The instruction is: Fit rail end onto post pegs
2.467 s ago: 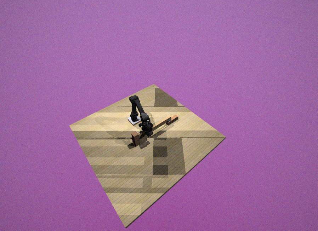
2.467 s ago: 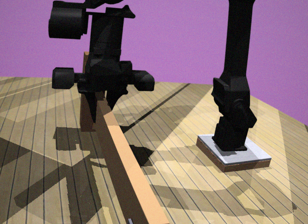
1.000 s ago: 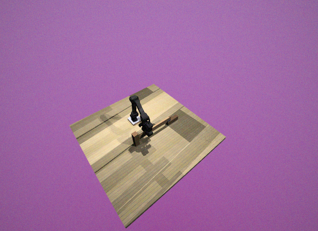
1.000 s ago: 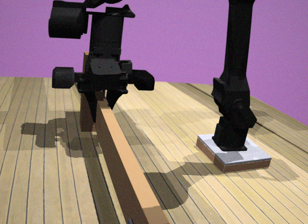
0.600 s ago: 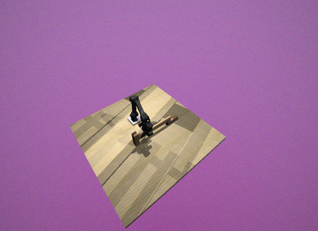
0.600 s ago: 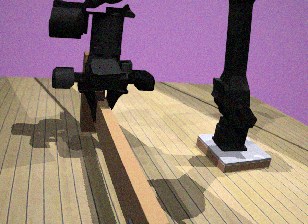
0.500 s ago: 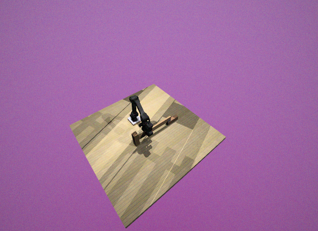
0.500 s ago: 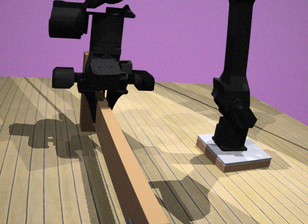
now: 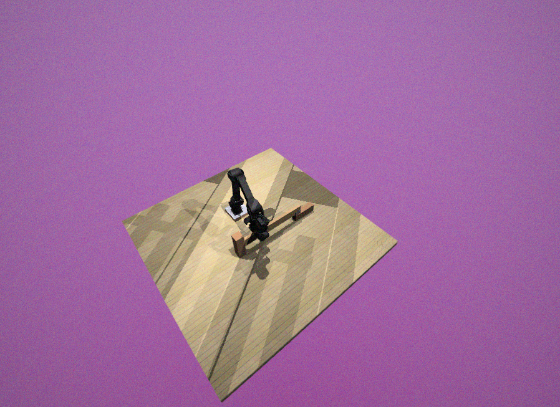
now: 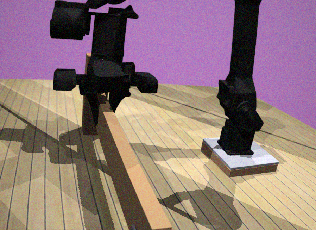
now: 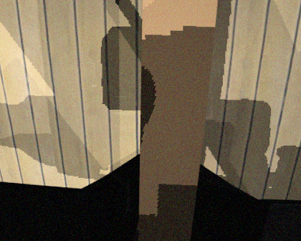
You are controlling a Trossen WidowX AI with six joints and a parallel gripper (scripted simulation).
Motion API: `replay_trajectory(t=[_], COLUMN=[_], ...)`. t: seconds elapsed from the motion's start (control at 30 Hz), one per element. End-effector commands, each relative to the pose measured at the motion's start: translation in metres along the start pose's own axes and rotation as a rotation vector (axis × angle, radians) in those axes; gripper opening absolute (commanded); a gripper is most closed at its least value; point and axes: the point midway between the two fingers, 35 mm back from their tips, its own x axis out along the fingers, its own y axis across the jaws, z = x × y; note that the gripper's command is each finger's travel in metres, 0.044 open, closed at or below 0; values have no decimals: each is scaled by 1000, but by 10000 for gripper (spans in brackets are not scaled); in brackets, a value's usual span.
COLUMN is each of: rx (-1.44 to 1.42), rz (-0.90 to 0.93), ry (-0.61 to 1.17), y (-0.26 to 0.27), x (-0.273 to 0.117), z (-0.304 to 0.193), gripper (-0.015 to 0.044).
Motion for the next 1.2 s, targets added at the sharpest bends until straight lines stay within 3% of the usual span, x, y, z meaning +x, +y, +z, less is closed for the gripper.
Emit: replay_trajectory(t=[0.0, 0.73, 1.17], rx=[-2, -2, 1], rz=[-2, -2, -2], ry=[7, 8, 5], y=[0, 0, 0], x=[0, -1, -1], z=[-3, -9, -7], gripper=[0, 0, 341])
